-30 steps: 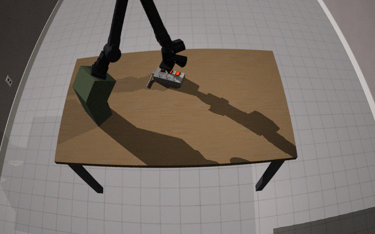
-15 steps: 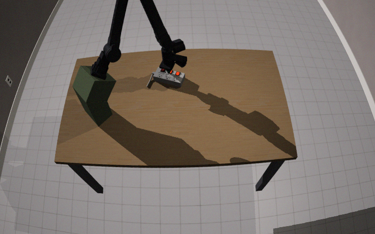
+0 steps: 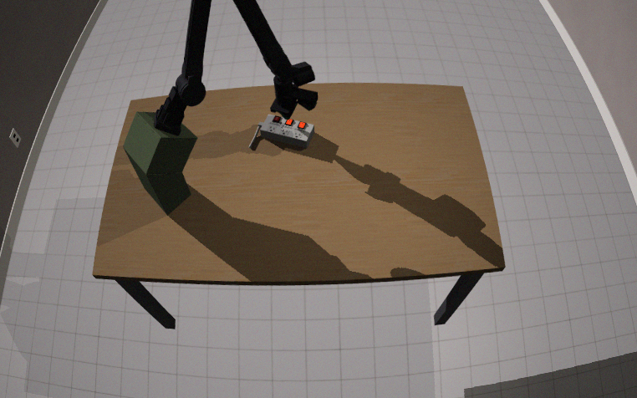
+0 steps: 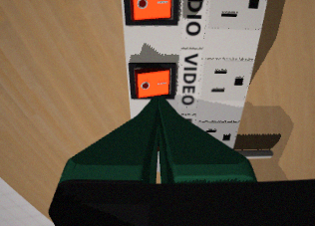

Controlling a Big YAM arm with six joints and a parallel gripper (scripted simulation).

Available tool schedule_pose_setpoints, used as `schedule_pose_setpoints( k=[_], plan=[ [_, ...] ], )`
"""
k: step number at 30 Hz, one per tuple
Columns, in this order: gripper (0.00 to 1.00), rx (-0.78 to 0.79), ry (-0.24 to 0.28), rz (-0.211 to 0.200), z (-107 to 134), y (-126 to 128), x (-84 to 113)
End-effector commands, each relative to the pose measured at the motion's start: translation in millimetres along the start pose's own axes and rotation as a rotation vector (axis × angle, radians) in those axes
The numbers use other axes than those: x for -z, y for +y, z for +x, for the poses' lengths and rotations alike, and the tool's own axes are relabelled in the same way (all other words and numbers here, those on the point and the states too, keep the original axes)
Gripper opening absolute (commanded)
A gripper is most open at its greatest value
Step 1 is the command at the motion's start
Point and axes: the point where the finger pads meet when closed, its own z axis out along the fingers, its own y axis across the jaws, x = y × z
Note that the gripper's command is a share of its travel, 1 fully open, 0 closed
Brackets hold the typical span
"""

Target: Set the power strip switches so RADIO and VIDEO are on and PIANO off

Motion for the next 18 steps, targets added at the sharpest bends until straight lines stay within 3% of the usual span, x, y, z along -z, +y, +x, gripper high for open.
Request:
schedule_pose_setpoints(
  k=[1,9,10,18],
  plan=[
    [0.0,0.008,-0.013,0.0,-5.6,-1.7,11.3],
    [0.0,0.007,-0.012,0.002,-4.9,-2.4,28.5],
    [0.0,-0.001,0.007,0.021,-1.6,-9.4,21.1],
    [0.0,0.009,0.002,0.01,-2.5,-4.0,20.4]
  ],
)
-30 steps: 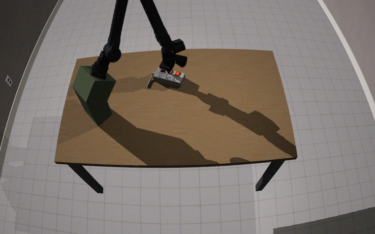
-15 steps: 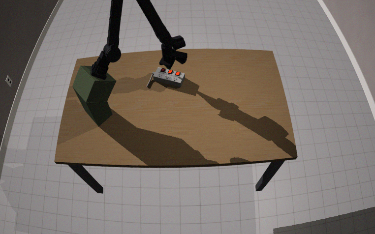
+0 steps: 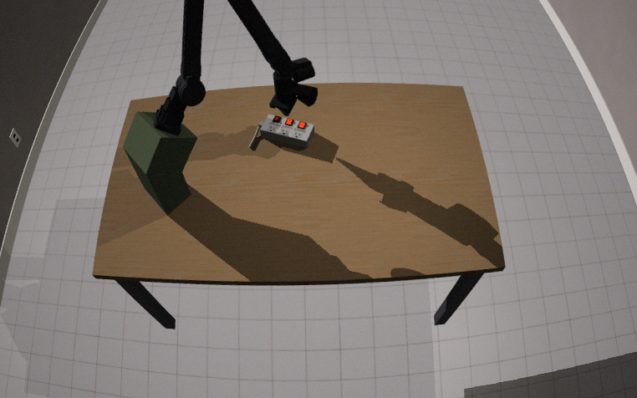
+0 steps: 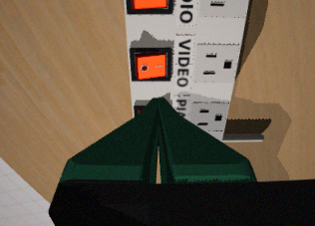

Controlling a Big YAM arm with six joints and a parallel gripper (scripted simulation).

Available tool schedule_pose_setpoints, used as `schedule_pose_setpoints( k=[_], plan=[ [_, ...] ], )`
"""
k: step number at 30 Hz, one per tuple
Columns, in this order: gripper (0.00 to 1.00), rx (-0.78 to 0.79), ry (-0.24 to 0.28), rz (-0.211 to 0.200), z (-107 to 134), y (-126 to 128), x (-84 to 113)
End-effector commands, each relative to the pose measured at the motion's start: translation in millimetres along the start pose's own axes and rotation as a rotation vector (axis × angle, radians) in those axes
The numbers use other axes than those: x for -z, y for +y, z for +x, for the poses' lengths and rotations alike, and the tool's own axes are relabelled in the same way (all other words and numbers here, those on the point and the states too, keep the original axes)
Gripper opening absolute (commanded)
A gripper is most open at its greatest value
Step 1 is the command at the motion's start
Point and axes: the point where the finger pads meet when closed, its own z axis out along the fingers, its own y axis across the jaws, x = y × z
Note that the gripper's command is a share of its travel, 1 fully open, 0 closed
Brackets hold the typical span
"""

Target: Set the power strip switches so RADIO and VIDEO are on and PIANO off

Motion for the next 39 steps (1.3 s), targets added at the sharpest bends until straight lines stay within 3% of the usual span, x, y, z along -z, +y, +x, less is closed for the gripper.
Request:
schedule_pose_setpoints(
  k=[1,11,12,22,31,33,39],
  plan=[
    [0.0,0.01,-0.001,0.005,-2.6,-2.7,-1.6],
    [0.0,0.01,-0.001,0.005,-2.6,-2.7,-1.6],
    [1.0,0.01,-0.001,0.005,-2.7,-2.6,-1.4],
    [1.0,0.009,-0.016,-0.004,-4.6,-1.0,23.2],
    [1.0,0.023,-0.041,-0.026,-16.3,14.6,84.9],
    [1.0,0.023,-0.041,-0.026,-16.3,14.6,84.9],
    [1.0,0.027,-0.045,-0.027,-16.3,15.8,118.3]
  ],
)
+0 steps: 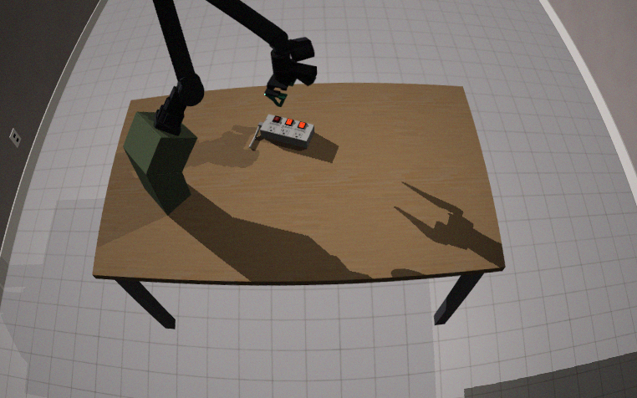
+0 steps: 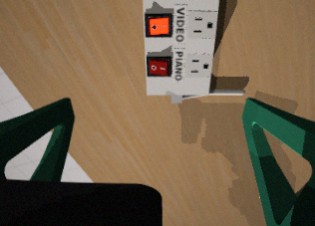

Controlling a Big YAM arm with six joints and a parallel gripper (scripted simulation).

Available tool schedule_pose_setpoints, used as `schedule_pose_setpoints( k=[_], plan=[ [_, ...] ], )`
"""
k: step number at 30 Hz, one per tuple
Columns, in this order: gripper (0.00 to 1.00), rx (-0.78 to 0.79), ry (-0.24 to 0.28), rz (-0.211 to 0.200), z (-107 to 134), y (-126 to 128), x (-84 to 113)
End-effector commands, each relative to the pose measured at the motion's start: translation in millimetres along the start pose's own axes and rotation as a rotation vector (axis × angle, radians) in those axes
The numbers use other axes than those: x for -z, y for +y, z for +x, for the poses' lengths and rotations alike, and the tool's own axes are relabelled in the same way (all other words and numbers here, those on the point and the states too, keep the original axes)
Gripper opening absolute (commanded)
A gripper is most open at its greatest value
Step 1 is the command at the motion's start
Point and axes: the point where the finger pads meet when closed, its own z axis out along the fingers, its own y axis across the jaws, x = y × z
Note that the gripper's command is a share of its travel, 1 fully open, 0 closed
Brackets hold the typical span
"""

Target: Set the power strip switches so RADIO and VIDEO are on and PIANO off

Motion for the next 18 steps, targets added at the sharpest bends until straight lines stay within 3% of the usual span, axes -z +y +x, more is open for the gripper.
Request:
schedule_pose_setpoints(
  k=[1,3,7,18],
  plan=[
    [1.0,0.036,-0.036,-0.017,-15.5,12.7,25.4],
    [1.0,0.036,-0.036,-0.017,-15.5,12.9,29.0],
    [1.0,0.02,0.012,0.015,-2.7,-2.1,14.2],
    [1.0,0.03,-0.004,0.002,-5.2,1.7,16.1]
  ],
)
